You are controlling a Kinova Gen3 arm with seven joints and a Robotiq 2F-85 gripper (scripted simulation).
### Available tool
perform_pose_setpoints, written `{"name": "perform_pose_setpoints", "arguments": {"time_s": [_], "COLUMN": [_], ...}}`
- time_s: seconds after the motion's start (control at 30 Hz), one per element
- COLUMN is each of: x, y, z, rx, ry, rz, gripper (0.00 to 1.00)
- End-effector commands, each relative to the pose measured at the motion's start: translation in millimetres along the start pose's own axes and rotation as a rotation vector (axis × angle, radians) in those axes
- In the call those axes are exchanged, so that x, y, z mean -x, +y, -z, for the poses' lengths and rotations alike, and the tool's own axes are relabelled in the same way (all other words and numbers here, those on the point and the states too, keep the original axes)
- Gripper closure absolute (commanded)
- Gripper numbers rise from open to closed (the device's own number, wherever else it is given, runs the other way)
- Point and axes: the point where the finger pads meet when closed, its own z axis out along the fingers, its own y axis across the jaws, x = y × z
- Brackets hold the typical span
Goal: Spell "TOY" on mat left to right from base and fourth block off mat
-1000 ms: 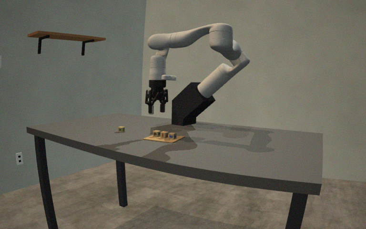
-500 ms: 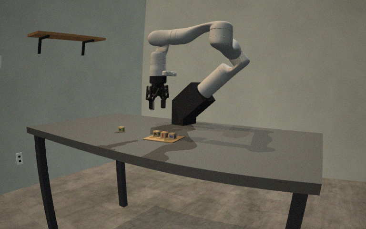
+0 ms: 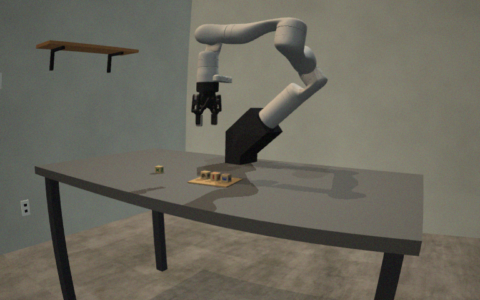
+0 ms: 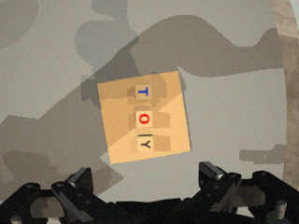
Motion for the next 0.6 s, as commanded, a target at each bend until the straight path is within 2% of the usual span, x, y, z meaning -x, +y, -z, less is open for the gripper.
{"name": "perform_pose_setpoints", "arguments": {"time_s": [0.0, 0.57], "x": [1.1, 1.1], "y": [2.6, 2.6], "z": [8.7, 10.3], "rx": [0.011, 0.011], "ry": [-0.003, -0.003], "rz": [0.002, 0.002], "gripper": [0.00, 0.00]}}
